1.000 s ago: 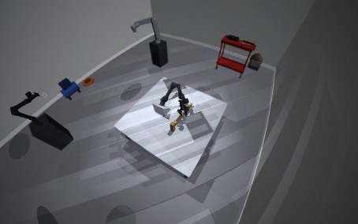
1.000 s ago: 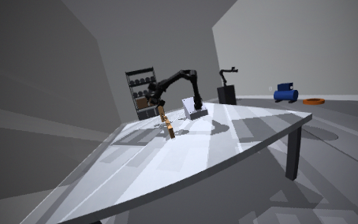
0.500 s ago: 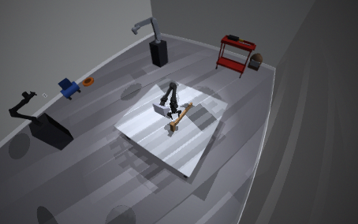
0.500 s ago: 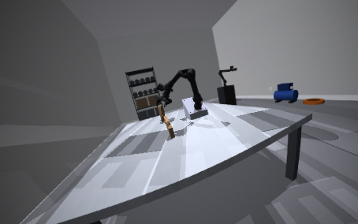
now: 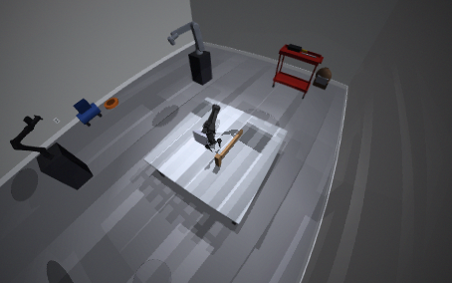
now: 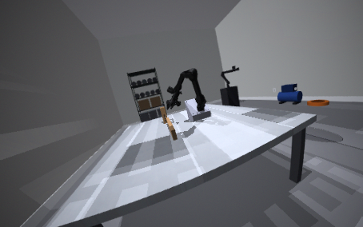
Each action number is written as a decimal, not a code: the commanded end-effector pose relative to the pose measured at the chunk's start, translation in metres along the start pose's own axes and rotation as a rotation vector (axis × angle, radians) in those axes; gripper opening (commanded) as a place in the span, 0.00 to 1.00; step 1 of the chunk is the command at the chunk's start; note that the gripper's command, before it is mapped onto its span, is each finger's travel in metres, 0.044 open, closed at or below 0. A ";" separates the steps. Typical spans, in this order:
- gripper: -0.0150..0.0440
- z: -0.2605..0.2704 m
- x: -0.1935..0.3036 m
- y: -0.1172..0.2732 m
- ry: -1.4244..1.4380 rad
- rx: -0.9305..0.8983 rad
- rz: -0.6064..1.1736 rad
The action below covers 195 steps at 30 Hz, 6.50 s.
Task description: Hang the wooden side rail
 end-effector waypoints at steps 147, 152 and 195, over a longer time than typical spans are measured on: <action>1.00 -0.115 0.072 -0.040 -0.983 -0.384 -0.614; 1.00 -0.115 0.071 -0.042 -0.983 -0.384 -0.614; 1.00 -0.113 0.010 -0.116 -0.985 -0.383 -0.616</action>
Point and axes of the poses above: the point midway between the two fingers, 35 mm back from their tips, its own y axis back along the fingers, its own z axis across the jaws, x = y × z, the point moved 9 cm from there along y, back along the fingers, and after that the axes turned 9 degrees about y, right-handed, at the moved point
